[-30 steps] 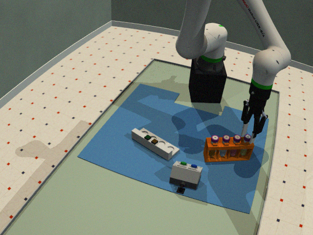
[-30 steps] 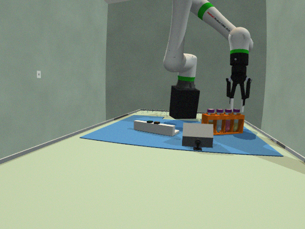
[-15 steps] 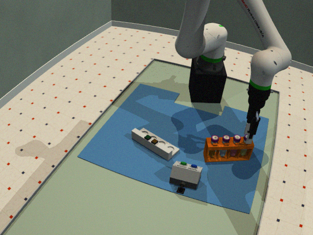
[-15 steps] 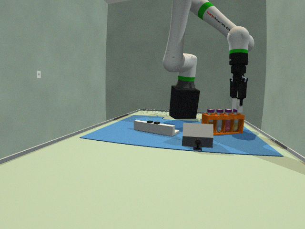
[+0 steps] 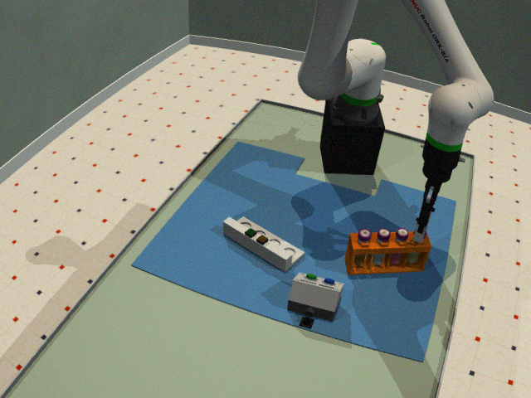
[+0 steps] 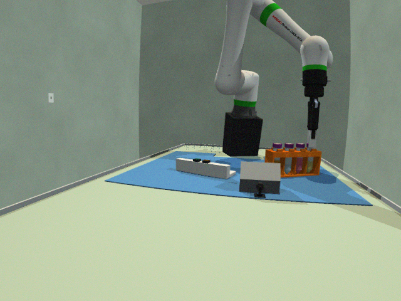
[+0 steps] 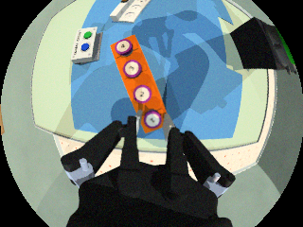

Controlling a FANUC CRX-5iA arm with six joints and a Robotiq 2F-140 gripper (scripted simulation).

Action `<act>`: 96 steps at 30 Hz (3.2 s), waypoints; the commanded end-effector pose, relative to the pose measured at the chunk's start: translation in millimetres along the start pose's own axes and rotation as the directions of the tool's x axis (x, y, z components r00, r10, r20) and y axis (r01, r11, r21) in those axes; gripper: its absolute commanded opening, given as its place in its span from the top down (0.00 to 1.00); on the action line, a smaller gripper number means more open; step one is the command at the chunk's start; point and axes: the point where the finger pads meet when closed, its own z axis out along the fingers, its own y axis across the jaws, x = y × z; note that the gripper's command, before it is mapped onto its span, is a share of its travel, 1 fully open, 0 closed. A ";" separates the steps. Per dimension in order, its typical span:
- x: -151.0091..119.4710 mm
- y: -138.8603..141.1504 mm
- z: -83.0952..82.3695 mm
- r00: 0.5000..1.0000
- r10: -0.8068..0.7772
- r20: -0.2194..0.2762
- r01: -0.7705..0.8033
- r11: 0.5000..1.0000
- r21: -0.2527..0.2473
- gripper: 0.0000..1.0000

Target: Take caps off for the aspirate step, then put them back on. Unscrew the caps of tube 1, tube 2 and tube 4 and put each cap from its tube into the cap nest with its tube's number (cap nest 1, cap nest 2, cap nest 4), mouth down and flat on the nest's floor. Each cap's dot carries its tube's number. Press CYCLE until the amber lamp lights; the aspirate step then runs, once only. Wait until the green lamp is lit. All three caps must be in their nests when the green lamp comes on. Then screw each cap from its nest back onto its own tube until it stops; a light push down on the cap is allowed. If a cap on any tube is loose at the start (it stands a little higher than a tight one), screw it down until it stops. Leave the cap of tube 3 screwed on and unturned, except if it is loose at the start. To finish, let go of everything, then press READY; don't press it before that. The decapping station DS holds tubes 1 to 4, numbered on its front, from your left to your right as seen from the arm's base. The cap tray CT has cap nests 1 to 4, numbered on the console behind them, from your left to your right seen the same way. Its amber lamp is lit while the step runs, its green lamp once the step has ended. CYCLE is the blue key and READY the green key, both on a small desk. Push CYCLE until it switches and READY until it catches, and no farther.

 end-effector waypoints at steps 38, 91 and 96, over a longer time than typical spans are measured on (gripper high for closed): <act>-0.1 0.0 -0.7 0.501 -0.865 -0.004 0.865 0.501 0.000 1.00; 0.2 -0.2 -0.6 1.000 0.001 -0.002 -0.001 1.000 0.004 1.00; 0.2 -0.2 -0.6 1.000 0.001 -0.002 -0.001 1.000 0.004 1.00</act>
